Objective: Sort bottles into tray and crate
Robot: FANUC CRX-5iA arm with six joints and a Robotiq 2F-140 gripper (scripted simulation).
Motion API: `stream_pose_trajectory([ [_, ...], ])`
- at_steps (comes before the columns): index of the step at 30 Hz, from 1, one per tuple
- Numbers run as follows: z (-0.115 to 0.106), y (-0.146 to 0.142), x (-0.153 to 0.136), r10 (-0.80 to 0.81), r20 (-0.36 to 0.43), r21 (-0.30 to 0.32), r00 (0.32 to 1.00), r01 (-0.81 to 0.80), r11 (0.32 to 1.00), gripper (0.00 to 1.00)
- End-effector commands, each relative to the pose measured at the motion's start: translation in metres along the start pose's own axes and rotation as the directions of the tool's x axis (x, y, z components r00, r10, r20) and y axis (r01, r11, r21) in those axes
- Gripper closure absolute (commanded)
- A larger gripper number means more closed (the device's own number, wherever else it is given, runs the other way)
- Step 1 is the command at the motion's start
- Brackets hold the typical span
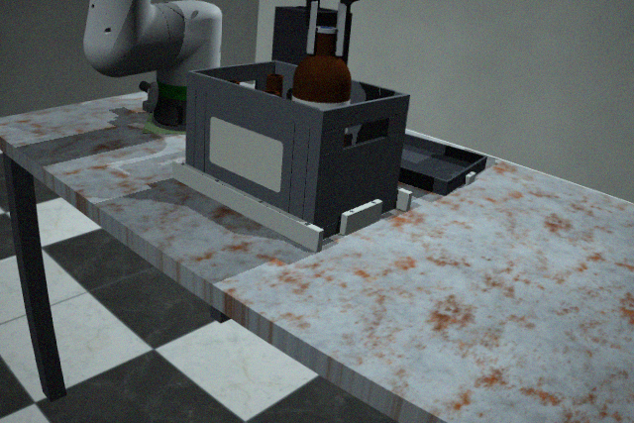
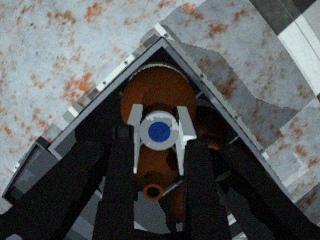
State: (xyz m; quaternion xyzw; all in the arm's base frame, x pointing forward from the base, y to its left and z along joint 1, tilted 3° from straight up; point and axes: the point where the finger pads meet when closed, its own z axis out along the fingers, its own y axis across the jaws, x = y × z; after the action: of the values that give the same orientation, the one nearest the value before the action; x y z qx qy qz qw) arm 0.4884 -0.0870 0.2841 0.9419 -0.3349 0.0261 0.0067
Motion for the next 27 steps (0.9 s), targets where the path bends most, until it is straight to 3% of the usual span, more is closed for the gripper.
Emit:
stream_pose_trajectory([
  [1,-0.013,0.000,0.000,0.000,0.000,0.000,1.000,0.000,1.000,1.00],
  [9,-0.039,0.000,0.000,0.000,0.000,0.000,1.000,0.000,1.000,1.00],
  [12,-0.038,0.000,0.000,0.000,-0.001,0.000,1.000,0.000,1.000,1.00],
  [27,-0.072,0.000,0.000,0.000,0.000,0.000,1.000,0.000,1.000,1.00],
])
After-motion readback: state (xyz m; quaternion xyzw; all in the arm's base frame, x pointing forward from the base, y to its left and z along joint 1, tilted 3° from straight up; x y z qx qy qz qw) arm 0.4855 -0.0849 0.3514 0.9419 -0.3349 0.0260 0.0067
